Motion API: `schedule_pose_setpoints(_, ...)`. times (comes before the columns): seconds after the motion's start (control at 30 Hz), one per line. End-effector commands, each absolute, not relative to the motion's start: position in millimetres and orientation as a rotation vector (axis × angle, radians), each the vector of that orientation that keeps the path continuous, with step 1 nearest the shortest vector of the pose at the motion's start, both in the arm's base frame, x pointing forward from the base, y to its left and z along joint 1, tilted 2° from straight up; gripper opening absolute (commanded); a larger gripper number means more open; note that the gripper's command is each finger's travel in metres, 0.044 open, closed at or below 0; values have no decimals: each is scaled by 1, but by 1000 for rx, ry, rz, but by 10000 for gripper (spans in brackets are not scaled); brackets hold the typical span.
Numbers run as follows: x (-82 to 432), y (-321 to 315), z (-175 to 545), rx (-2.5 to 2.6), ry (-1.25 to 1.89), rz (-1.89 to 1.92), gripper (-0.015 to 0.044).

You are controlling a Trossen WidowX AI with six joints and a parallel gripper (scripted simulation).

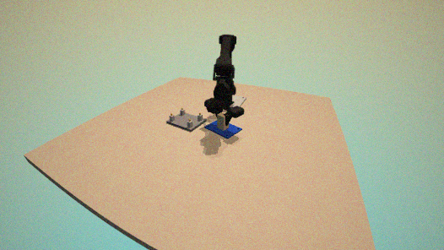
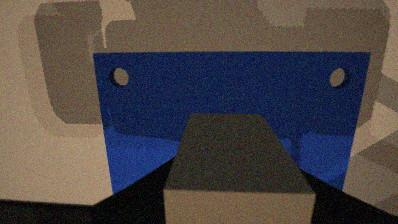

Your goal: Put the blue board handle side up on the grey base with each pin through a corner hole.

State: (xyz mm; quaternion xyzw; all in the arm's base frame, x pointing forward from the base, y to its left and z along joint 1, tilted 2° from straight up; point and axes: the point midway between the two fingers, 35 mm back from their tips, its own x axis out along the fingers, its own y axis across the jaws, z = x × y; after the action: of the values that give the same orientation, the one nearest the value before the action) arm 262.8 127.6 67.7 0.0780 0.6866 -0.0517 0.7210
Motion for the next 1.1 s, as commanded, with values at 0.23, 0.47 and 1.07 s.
schedule_pose_setpoints(0.23, 264, 128, 81, 173, 1514, -118, 0)
schedule_pose_setpoints(0.47, 265, 128, 99, 173, 1514, -118, 0)
schedule_pose_setpoints(1.07, 261, 126, 144, 173, 1514, -118, 0)
